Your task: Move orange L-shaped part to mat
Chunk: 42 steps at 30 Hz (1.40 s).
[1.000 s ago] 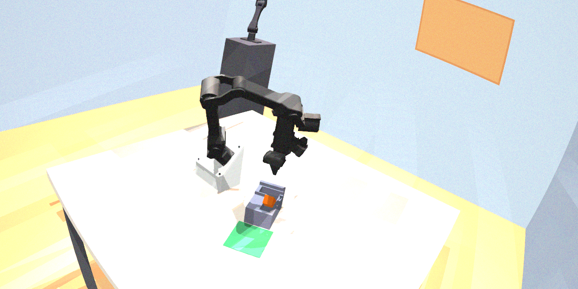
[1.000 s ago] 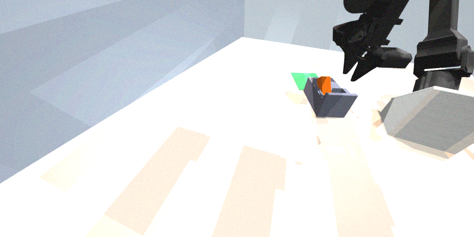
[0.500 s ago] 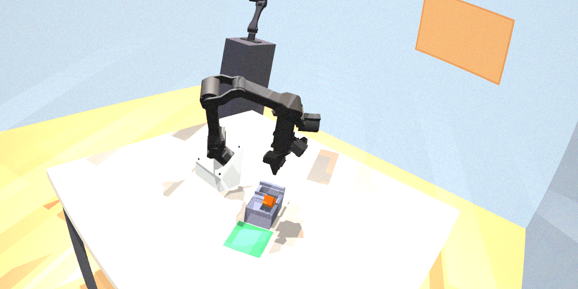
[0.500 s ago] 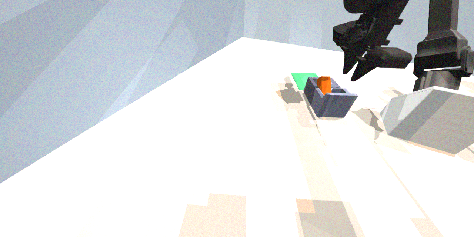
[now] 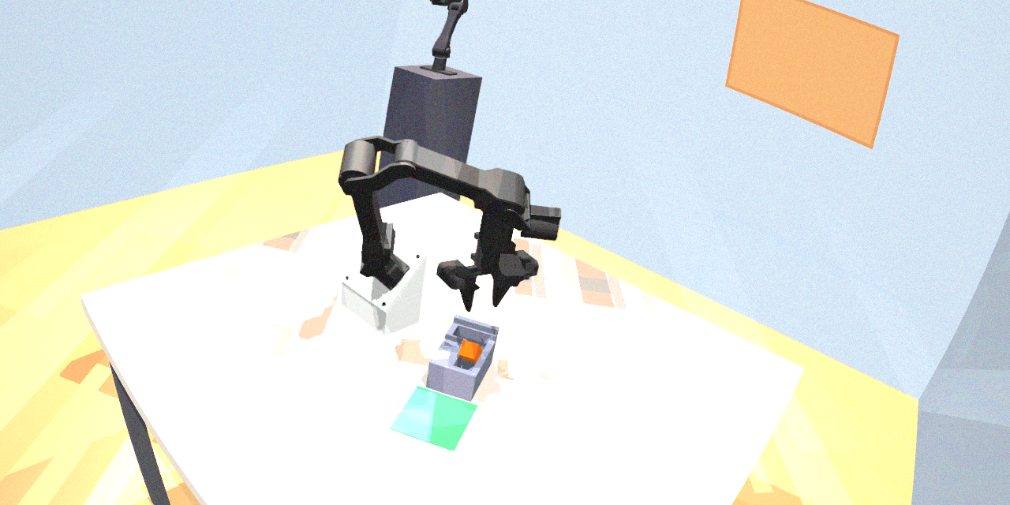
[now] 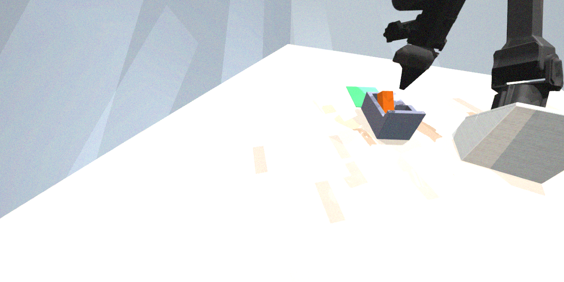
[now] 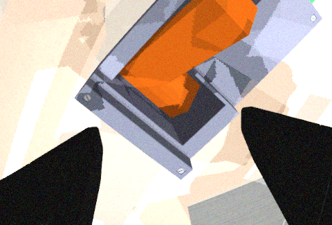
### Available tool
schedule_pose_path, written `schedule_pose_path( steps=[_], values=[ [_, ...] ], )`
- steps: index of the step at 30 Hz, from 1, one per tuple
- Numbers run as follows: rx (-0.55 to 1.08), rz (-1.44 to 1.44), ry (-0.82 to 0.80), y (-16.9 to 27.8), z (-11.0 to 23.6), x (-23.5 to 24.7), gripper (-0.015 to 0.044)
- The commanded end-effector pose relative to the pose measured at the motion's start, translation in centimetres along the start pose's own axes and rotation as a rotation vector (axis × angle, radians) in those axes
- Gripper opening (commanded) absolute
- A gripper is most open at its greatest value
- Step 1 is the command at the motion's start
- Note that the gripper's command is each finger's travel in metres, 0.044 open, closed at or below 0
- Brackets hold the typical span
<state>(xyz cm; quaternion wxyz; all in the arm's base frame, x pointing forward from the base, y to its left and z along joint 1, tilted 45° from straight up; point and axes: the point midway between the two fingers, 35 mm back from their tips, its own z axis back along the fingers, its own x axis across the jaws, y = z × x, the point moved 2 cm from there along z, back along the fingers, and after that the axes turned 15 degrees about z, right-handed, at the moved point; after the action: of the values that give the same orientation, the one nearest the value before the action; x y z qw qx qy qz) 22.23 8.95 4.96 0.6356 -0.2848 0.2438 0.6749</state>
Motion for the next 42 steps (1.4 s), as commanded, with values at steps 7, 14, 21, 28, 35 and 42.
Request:
schedule_pose_path(
  steps=[7,14,21,28,35,42],
  values=[
    [-0.006,-0.868,0.006,-2.3,0.2,-4.0,0.028],
    [-0.006,-0.868,0.006,-2.3,0.2,-4.0,0.028],
    [-0.007,-0.868,0.005,-2.4,-1.4,-4.0,0.028],
    [-0.007,-0.868,0.006,-2.4,-2.9,-4.1,0.028],
    [-0.007,-0.868,0.006,-2.4,-3.9,-4.0,0.028],
    [-0.008,-0.868,0.006,-2.5,-5.1,-4.0,0.028]
  ],
)
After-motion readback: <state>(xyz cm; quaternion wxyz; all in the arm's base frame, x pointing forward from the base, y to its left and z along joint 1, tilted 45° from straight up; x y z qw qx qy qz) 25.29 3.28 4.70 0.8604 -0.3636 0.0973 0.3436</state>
